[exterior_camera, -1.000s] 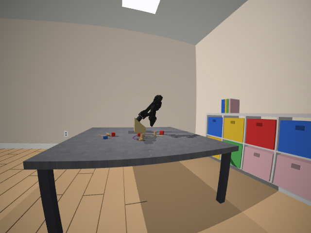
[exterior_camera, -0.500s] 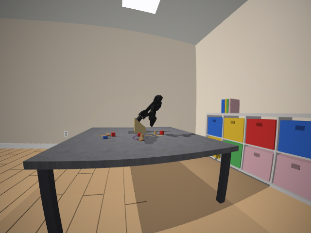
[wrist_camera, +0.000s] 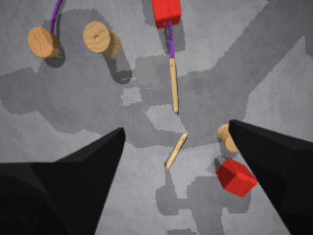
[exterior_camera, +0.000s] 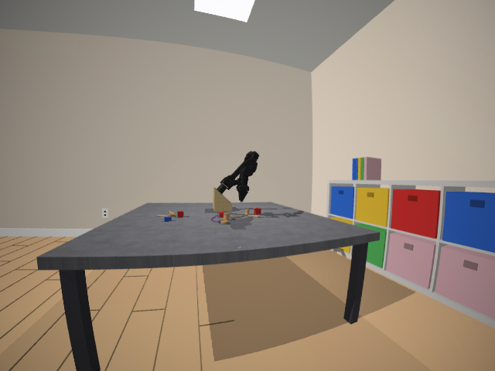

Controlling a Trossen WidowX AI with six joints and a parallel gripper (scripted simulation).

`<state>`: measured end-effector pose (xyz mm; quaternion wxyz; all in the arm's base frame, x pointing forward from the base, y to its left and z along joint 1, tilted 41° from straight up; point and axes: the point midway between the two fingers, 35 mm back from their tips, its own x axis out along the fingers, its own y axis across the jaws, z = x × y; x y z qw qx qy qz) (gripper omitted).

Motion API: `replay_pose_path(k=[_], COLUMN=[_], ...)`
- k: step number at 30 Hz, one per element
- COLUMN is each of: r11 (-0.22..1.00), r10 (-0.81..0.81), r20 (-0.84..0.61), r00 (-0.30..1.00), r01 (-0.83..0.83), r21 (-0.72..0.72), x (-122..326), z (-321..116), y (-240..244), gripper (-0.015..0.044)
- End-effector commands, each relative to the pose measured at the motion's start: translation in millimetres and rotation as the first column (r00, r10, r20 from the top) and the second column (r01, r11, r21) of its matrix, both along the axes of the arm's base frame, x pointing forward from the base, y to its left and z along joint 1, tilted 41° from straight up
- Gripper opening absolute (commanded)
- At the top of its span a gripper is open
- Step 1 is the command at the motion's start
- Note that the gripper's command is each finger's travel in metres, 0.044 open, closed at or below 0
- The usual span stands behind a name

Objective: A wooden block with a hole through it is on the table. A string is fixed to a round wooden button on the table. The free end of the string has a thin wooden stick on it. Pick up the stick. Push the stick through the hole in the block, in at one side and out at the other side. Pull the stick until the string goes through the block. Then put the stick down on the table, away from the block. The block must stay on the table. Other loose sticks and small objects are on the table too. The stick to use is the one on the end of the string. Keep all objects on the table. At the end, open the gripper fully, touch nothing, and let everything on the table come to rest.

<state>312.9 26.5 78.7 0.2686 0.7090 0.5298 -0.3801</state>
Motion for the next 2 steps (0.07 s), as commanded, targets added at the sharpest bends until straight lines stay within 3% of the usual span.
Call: replay_pose_path(k=[1,2], r11=[1.000,1.000], r10=[0.000,0.000], r20=[0.000,0.000], r00=[1.000,1.000], r01=[0.000,0.000], r21=[0.000,0.000], x=[0.0,0.0], z=[0.1,0.1], y=[0.0,0.0], gripper=[0.0440,0.0440])
